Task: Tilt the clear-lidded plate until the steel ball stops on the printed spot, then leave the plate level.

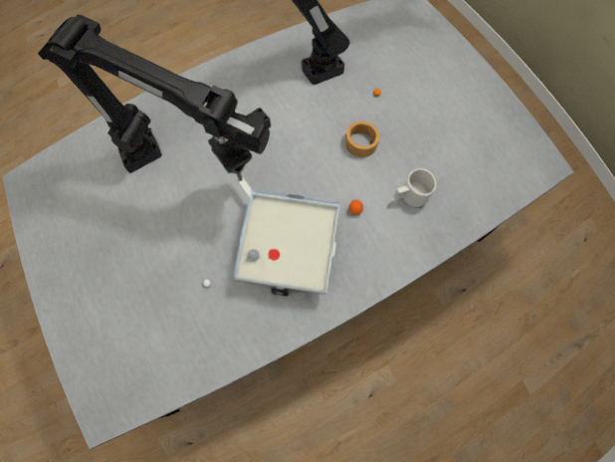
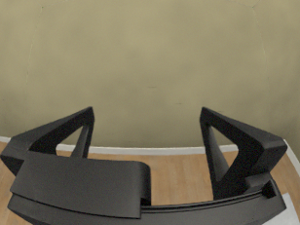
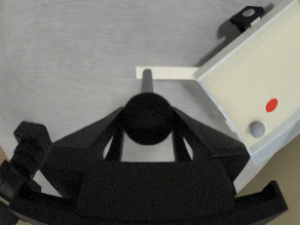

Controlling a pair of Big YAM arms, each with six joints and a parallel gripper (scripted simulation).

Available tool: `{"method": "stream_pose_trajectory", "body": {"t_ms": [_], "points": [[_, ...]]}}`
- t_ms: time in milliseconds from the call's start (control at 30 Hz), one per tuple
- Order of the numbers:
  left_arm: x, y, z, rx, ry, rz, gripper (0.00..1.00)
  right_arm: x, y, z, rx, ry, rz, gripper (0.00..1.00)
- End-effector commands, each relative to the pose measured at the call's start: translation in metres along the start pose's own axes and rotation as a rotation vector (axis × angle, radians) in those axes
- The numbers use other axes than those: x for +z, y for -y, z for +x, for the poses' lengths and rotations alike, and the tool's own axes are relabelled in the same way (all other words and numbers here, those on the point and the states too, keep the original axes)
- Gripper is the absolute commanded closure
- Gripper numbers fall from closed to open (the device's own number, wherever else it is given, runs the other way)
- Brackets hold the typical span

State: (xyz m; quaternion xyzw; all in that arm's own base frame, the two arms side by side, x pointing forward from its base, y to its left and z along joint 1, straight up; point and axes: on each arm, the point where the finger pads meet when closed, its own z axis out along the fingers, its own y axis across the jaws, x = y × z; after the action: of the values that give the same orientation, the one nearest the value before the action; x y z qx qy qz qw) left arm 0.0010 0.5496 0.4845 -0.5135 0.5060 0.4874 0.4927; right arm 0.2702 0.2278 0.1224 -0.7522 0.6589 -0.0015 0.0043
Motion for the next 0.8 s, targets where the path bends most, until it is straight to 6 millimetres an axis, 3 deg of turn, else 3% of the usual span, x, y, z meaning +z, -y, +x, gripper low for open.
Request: {"method": "stream_pose_trajectory", "body": {"t_ms": [0,767], "points": [[-0.005,-0.007,-0.016,0.013,0.039,-0.009,0.00,-0.014,0.015,-0.020,0.002,0.020,0.024,1.00],[-0.005,-0.007,-0.016,0.013,0.039,-0.009,0.00,-0.014,0.017,-0.030,0.002,0.027,0.029,1.00]]}}
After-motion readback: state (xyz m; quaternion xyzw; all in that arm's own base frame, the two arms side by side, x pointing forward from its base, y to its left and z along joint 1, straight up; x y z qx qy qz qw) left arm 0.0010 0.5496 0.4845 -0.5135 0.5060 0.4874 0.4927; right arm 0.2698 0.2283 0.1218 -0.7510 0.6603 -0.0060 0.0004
